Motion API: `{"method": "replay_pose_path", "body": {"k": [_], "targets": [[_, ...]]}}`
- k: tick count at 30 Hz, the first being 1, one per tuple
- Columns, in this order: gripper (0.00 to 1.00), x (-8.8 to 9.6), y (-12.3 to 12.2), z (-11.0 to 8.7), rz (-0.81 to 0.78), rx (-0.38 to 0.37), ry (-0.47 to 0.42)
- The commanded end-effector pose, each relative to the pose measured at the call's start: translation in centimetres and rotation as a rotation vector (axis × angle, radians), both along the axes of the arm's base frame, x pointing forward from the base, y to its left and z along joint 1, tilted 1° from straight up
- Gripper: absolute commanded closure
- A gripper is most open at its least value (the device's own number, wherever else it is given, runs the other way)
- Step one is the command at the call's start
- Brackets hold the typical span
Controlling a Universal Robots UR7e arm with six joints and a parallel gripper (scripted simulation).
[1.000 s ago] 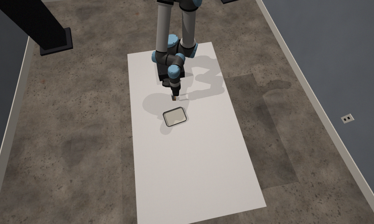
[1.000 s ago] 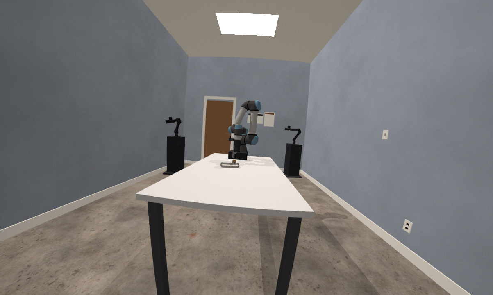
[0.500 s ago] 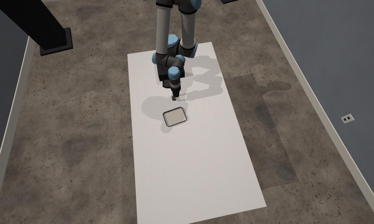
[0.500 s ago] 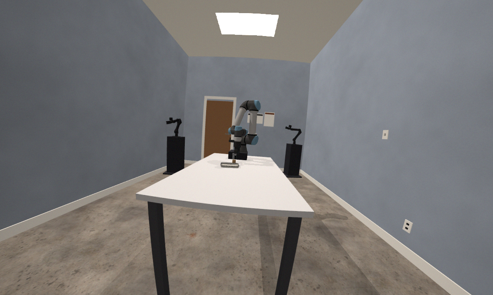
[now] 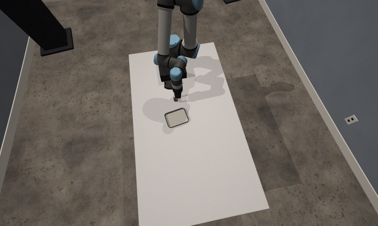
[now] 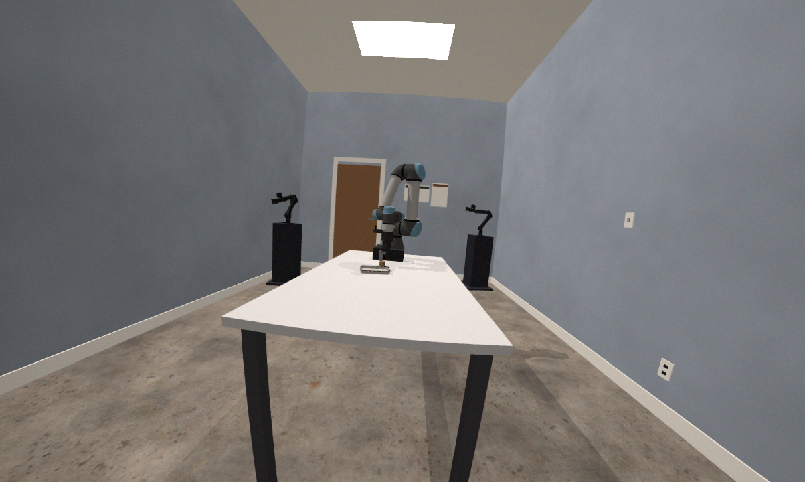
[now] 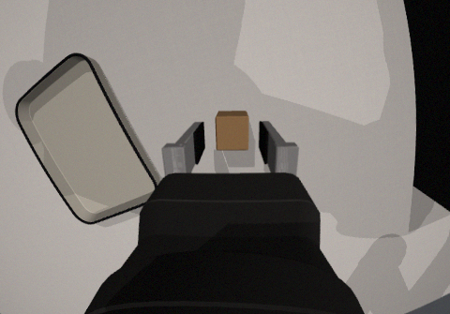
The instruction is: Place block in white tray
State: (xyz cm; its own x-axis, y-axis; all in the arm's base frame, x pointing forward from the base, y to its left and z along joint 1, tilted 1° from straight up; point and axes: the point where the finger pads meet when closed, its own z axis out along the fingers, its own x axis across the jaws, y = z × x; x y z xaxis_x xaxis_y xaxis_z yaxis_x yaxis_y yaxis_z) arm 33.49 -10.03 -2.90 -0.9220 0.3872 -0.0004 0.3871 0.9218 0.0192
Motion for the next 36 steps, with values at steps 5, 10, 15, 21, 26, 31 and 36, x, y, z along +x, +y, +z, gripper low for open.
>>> {"method": "replay_pose_path", "body": {"k": [5, 10, 15, 21, 26, 31, 36], "targets": [[0.11, 0.0, 0.1, 0.0, 0.001, 0.001, 0.000], [0.11, -0.1, 0.2, -0.5, 0.001, 0.003, 0.003], [0.11, -0.1, 0.2, -1.1, 0.001, 0.003, 0.003], [0.11, -0.1, 0.3, -2.7, 0.001, 0.003, 0.003], [0.11, -0.1, 0.3, -3.4, 0.001, 0.003, 0.003], [0.11, 0.0, 0.2, -3.5, 0.001, 0.002, 0.001], [0.11, 0.0, 0.2, -3.5, 0.001, 0.001, 0.000]]}}
